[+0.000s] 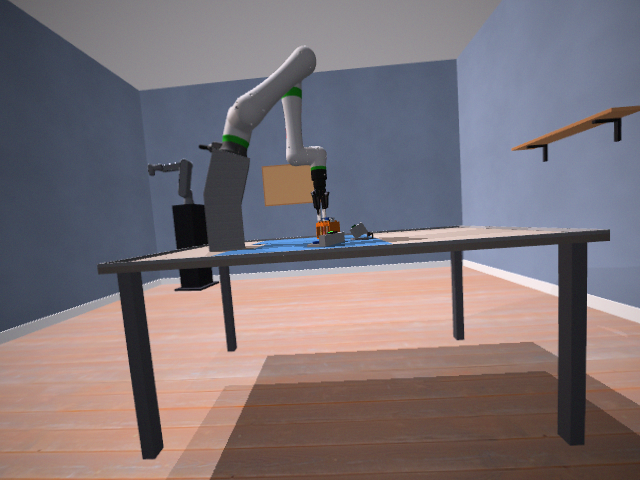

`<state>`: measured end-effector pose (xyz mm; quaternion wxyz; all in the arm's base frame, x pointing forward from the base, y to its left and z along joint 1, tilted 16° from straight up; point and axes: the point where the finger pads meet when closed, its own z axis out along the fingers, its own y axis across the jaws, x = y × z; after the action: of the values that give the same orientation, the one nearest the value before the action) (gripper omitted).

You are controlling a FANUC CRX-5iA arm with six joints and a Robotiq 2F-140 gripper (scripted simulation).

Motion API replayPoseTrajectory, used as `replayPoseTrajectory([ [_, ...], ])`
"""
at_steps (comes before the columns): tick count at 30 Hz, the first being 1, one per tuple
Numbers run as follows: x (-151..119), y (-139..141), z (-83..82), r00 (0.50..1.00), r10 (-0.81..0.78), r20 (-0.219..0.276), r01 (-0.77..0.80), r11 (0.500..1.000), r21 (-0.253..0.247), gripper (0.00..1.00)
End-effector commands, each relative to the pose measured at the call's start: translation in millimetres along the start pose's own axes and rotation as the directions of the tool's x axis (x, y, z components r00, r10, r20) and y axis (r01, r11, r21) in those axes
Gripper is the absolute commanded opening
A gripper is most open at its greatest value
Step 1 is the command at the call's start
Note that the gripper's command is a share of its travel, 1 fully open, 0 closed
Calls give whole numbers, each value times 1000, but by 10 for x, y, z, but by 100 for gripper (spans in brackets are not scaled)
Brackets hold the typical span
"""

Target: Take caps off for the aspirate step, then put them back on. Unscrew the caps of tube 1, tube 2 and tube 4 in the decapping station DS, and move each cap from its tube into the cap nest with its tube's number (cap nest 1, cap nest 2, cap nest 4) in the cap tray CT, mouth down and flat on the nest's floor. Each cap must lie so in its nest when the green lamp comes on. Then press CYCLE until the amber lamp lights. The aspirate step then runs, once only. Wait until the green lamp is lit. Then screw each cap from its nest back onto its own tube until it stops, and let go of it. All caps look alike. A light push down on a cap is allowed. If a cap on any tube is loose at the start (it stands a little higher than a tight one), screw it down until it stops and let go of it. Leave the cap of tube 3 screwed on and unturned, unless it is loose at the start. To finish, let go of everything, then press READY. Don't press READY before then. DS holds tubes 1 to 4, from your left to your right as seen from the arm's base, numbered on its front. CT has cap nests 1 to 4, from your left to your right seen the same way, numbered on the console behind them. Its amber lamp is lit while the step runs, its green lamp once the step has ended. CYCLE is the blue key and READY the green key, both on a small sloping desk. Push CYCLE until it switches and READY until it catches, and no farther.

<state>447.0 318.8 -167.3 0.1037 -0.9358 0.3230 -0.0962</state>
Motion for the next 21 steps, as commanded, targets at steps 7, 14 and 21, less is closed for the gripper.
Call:
replayPoseTrajectory([
  [7,0,-1,4,915,403,-3,-403,915,-2,0],
  [14,0,-1,6,722,692,-4,-692,722,-1,0],
  [21,0,-1,8,612,791,-4,-791,612,0,0],
])
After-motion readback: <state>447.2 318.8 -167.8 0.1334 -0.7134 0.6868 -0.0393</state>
